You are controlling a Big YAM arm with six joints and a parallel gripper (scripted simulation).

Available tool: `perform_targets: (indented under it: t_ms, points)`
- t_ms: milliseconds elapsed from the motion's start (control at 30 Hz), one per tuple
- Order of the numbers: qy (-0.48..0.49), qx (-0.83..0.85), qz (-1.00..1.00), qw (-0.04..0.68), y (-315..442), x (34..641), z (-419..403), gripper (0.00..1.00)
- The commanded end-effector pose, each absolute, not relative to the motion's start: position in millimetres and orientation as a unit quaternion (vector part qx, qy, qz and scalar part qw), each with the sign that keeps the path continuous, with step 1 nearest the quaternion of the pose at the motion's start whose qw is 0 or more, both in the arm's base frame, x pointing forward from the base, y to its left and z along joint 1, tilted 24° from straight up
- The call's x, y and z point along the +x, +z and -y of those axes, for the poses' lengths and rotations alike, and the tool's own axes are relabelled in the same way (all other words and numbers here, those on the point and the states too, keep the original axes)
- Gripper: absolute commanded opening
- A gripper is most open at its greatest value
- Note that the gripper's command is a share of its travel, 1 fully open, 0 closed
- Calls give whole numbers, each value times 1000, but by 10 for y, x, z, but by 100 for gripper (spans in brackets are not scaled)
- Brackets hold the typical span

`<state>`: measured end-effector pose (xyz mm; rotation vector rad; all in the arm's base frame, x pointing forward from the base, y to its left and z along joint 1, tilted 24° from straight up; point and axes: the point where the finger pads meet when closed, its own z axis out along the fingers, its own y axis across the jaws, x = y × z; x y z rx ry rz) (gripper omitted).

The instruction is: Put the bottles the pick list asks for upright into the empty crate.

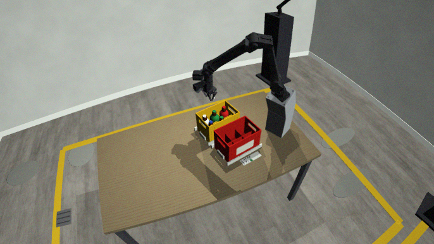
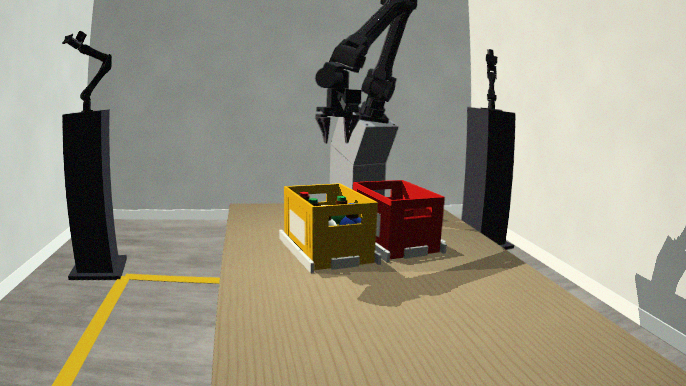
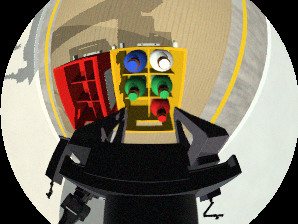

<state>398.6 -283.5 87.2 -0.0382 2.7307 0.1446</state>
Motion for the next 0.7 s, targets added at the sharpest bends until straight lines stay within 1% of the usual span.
perform_targets:
  t_ms: [0,333,367,500,533,567,600,667]
  points:
    - [53,-20,-978,203,911,3984,2781,61]
    - [44,-16,-976,211,968,4037,2876,61]
    - [45,-23,-976,211,971,4017,2771,61]
    - [45,-23,-976,212,967,4021,2768,61]
    - [44,-16,-976,211,967,4037,2873,61]
    - [45,-23,-976,212,971,4025,2764,61]
    - [44,-16,-976,211,966,4036,2871,61]
    - [45,-23,-976,213,971,4027,2763,61]
